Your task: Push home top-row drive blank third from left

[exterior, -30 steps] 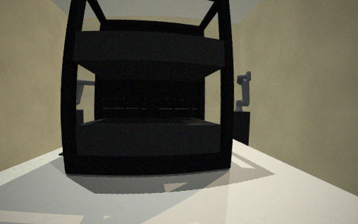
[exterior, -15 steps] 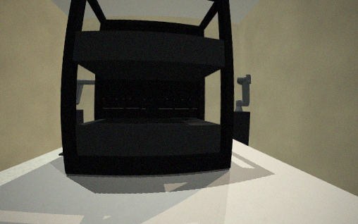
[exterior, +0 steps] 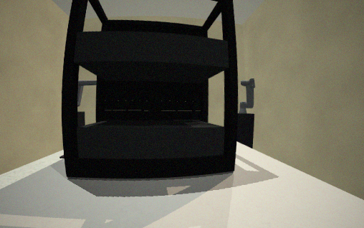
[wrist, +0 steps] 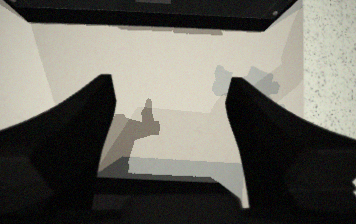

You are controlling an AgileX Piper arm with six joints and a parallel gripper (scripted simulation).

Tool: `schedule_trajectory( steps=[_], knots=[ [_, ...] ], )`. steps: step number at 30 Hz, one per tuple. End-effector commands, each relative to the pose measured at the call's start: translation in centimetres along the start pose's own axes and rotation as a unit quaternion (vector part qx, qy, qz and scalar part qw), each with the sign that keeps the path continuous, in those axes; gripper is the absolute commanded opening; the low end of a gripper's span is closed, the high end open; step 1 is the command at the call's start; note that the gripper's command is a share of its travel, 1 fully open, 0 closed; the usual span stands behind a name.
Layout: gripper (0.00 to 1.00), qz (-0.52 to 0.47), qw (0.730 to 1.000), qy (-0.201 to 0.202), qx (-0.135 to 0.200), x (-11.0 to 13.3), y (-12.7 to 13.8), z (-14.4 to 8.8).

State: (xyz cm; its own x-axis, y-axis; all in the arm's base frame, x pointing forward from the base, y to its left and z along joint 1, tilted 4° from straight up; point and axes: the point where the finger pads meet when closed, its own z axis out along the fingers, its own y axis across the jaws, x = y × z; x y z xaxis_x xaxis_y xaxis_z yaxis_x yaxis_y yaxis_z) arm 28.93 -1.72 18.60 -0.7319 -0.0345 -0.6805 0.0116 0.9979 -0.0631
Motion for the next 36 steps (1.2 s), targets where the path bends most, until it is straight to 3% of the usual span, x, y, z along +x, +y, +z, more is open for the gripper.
schedule_trajectory(
  steps=[1,9,11,18,26,28,36],
  knots=[
    [1.0,-0.007,1.0,-0.01,0.011,-0.3,-0.7,0.1],
    [1.0,-0.051,0.994,-0.06,0.07,-2.2,-4.3,0.1],
    [1.0,-0.051,0.994,-0.06,0.07,-2.2,-4.3,0.1],
    [1.0,-0.117,0.977,-0.113,0.138,-4.3,-8.2,-0.5],
    [1.0,-0.221,0.936,-0.168,0.216,-6.6,-12.1,-2.0],
    [1.0,-0.221,0.936,-0.168,0.216,-6.6,-12.1,-2.0],
    [1.0,-0.343,0.875,-0.207,0.271,-8.1,-14.2,-3.7]
  ],
)
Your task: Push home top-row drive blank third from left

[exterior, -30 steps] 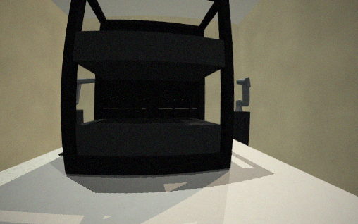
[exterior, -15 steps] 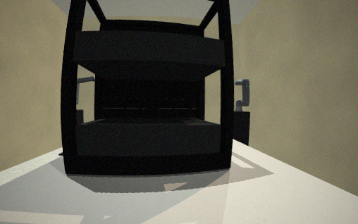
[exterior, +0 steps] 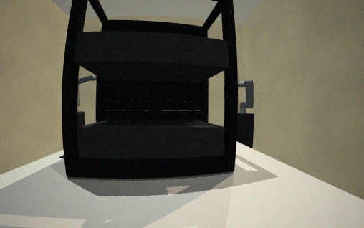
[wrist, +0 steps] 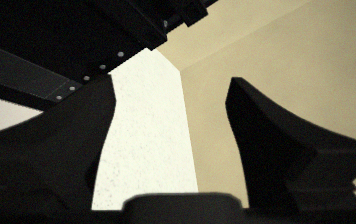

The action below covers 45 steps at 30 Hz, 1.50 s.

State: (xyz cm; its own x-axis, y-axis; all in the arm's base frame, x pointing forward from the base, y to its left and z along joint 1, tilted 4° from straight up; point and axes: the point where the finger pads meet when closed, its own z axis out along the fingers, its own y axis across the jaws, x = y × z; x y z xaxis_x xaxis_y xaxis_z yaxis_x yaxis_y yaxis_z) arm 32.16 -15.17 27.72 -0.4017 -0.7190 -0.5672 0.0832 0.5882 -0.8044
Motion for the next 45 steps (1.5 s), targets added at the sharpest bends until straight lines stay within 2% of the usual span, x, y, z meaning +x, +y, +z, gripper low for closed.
schedule_trajectory(
  steps=[1,7,9,12,24,36,45],
  knots=[
    [1.0,-0.031,0.999,-0.018,0.004,0.1,-0.3,0.0],
    [1.0,-0.123,0.99,-0.062,0.019,-0.1,-1.0,-0.5],
    [1.0,-0.123,0.99,-0.062,0.019,-0.1,-1.0,-0.5],
    [1.0,-0.163,0.983,-0.084,0.021,-0.3,-0.9,-0.9],
    [1.0,-0.272,0.949,-0.157,0.007,-0.6,0.9,-2.7],
    [1.0,-0.31,0.931,-0.191,-0.007,-0.7,2.2,-3.8],
    [1.0,-0.318,0.927,-0.2,-0.011,-0.7,2.5,-4.1]
  ],
)
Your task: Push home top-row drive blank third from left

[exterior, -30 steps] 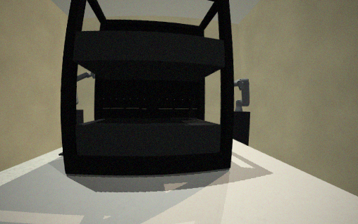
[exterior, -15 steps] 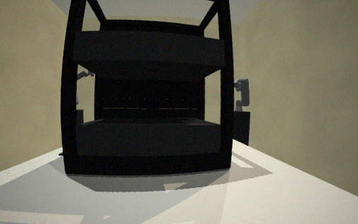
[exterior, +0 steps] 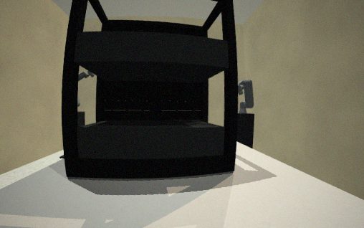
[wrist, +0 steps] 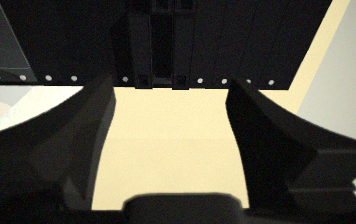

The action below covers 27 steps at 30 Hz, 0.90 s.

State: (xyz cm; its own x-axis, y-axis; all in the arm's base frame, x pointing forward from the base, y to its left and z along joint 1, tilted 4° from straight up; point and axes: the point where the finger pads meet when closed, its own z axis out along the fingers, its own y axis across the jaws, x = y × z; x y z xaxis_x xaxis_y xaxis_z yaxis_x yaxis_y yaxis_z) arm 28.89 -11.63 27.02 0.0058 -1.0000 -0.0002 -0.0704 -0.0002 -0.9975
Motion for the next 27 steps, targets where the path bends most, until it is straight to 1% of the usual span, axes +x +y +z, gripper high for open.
schedule_trajectory(
  steps=[1,22,27],
  knots=[
    [1.0,0.001,1.0,-0.002,-0.002,-0.02,0.22,-0.02],
    [1.0,0.001,1.0,-0.002,-0.002,-0.05,0.23,-0.03],
    [1.0,0.001,1.0,-0.002,-0.002,-0.25,0.24,0.28]
  ],
)
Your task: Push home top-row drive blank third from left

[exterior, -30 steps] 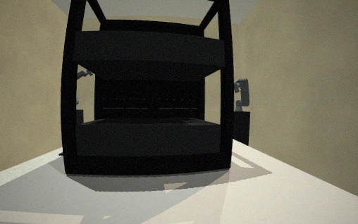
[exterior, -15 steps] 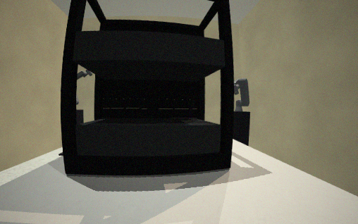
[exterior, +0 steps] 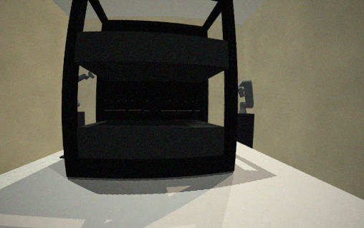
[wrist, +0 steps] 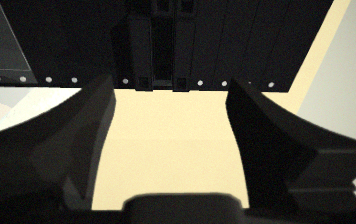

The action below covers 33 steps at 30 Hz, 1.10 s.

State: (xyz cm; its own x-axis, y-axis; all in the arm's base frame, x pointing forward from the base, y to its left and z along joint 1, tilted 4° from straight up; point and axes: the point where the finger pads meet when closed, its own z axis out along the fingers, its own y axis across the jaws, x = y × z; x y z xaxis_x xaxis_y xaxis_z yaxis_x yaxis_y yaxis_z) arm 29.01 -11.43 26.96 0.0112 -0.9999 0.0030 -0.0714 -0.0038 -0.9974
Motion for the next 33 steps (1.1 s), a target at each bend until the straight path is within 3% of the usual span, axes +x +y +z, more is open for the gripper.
schedule_trajectory(
  steps=[1,8,20,33],
  knots=[
    [1.0,0.002,1.0,0.0,-0.001,-0.1,0.2,0.3],
    [1.0,0.002,1.0,0.0,-0.001,-0.9,0.2,1.4],
    [1.0,0.002,1.0,0.0,-0.001,-4.2,0.2,6.3],
    [1.0,0.002,1.0,0.0,-0.001,-6.6,0.3,9.8]
  ],
)
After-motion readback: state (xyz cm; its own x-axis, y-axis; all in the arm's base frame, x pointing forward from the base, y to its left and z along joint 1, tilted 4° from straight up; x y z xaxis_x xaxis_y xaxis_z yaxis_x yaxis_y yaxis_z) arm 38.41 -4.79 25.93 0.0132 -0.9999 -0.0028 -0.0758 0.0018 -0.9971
